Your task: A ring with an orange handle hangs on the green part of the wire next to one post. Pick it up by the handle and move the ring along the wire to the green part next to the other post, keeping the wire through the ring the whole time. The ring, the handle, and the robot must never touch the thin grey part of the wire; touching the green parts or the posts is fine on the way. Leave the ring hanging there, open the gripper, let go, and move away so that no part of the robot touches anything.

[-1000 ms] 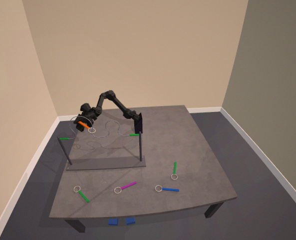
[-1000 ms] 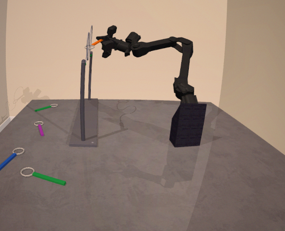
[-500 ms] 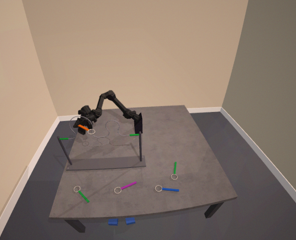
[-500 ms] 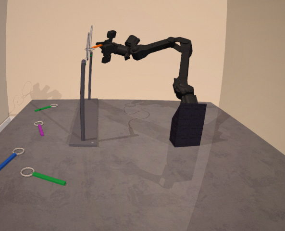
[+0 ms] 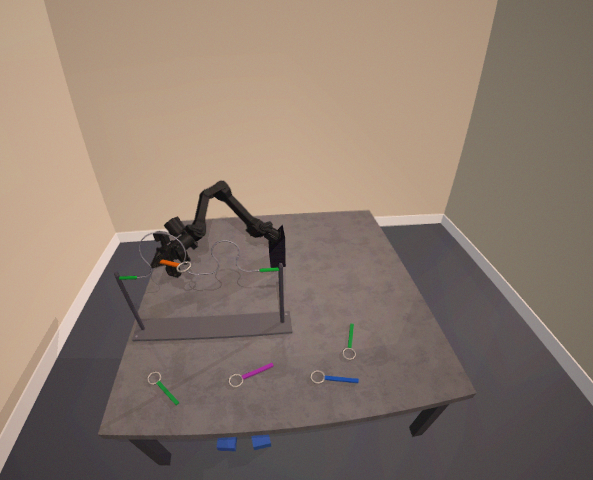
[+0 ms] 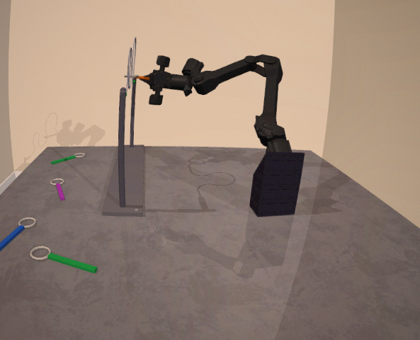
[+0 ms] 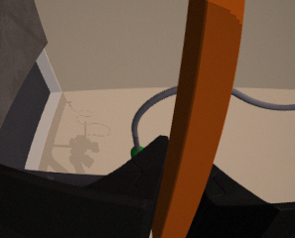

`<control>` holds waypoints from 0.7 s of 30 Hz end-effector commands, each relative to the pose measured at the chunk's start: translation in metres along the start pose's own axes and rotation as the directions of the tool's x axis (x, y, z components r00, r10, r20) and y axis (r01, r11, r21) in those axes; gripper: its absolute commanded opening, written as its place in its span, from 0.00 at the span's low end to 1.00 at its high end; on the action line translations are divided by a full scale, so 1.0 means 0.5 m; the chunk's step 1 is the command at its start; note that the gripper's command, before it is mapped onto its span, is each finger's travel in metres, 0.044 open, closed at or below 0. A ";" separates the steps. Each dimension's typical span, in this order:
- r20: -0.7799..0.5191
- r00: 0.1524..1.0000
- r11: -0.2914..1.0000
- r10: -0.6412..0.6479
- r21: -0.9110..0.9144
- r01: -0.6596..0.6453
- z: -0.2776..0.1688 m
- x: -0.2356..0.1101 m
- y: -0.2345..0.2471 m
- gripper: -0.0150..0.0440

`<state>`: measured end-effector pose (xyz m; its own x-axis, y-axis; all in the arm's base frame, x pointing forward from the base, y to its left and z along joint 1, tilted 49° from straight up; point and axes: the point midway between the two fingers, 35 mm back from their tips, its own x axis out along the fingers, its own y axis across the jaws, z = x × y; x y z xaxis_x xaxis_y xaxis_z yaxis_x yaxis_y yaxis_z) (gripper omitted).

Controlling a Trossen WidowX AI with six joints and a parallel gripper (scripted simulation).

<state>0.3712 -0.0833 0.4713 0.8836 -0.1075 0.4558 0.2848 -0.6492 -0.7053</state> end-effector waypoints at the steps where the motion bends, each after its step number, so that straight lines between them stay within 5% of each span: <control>1: -0.008 0.998 0.994 0.060 0.092 -0.059 0.005 -0.006 0.038 0.00; 21: 0.007 0.957 0.842 0.289 0.474 -0.258 0.045 -0.046 0.166 0.00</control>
<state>0.3818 -0.1150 0.4046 0.9257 -0.2645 0.2703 0.2089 -0.2381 -0.9485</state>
